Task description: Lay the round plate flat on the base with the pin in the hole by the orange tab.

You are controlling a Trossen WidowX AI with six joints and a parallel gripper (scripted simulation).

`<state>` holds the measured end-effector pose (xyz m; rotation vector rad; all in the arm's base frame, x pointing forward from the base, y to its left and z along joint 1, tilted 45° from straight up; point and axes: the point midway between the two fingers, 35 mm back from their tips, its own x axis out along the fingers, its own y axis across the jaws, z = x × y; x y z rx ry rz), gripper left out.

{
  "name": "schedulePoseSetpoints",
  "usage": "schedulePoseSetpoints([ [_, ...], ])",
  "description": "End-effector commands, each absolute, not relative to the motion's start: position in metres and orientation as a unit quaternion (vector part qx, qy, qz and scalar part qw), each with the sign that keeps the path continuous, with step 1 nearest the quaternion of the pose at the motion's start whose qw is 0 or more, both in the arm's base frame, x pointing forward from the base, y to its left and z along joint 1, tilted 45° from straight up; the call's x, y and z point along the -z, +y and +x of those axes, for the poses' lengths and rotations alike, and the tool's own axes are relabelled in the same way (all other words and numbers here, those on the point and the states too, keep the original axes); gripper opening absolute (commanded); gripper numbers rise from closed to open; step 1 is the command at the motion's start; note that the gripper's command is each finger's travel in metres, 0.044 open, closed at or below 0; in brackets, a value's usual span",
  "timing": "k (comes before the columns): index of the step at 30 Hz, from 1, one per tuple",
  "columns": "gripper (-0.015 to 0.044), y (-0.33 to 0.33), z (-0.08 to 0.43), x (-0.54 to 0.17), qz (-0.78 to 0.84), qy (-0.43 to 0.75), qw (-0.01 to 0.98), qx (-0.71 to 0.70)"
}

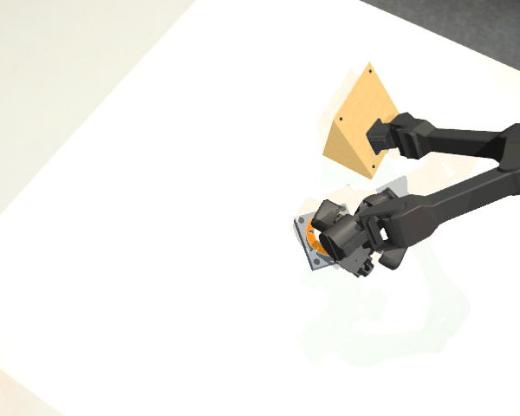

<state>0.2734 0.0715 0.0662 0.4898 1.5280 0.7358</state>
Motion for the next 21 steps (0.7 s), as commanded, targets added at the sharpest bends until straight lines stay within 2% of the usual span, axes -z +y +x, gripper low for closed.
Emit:
schedulePoseSetpoints([
  [1, 0.0000, 0.071, 0.277, -0.065, 0.217, 0.669, 0.634, -0.322],
  [14, 0.0000, 0.070, 0.284, -0.064, 0.217, 0.669, 0.634, -0.322],
  [21, 0.0000, 0.050, 0.287, -0.085, 0.216, 0.669, 0.635, -0.321],
])
